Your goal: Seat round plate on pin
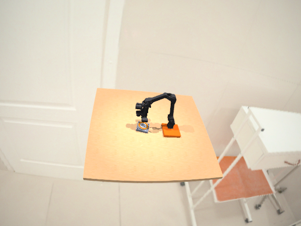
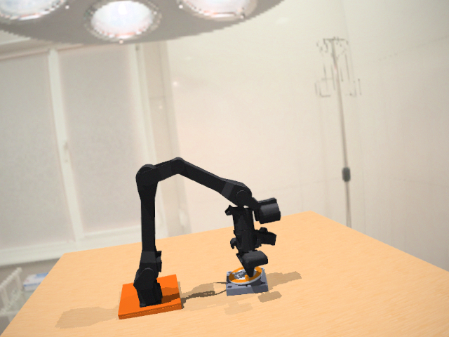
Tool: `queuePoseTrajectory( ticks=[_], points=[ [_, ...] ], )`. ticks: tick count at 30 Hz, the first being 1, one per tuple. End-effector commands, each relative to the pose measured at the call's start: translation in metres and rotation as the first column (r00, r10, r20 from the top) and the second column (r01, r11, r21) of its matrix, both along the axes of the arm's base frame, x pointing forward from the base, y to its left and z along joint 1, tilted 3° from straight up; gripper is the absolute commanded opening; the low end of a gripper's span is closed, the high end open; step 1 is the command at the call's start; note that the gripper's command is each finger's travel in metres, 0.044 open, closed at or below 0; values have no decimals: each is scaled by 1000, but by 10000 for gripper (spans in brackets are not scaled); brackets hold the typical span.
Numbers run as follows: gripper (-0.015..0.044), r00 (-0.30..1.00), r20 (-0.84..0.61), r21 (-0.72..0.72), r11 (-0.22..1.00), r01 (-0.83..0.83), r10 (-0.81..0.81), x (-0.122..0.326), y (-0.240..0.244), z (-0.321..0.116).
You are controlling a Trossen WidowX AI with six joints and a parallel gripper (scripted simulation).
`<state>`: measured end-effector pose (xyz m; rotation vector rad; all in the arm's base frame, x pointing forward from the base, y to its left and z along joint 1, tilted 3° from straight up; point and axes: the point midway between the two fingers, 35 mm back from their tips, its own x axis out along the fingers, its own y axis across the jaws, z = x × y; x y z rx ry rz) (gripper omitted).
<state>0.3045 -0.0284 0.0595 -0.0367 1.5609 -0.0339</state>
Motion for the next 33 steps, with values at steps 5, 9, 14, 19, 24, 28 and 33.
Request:
queuePoseTrajectory(
  ticks=[5, 9, 14, 19, 24, 28, 33],
  points=[
    [0, 1000, -18, -2, 1000, -3, 3, -7, 0, -4],
    [0, 1000, -18, -2, 1000, -3, 3, -5, 0, 5],
    [0, 1000, -18, -2, 1000, -3, 3, -6, 2, 31],
    [0, 1000, -18, -2, 1000, -3, 3, -6, 3, 44],
    [0, 1000, -14, 1, 1000, -7, 7, -5, 3, 35],
    [0, 1000, -14, 1, 1000, -7, 7, -5, 3, 35],
    [0, 1000, -14, 1, 1000, -7, 7, -5, 3, 35]
  ],
)
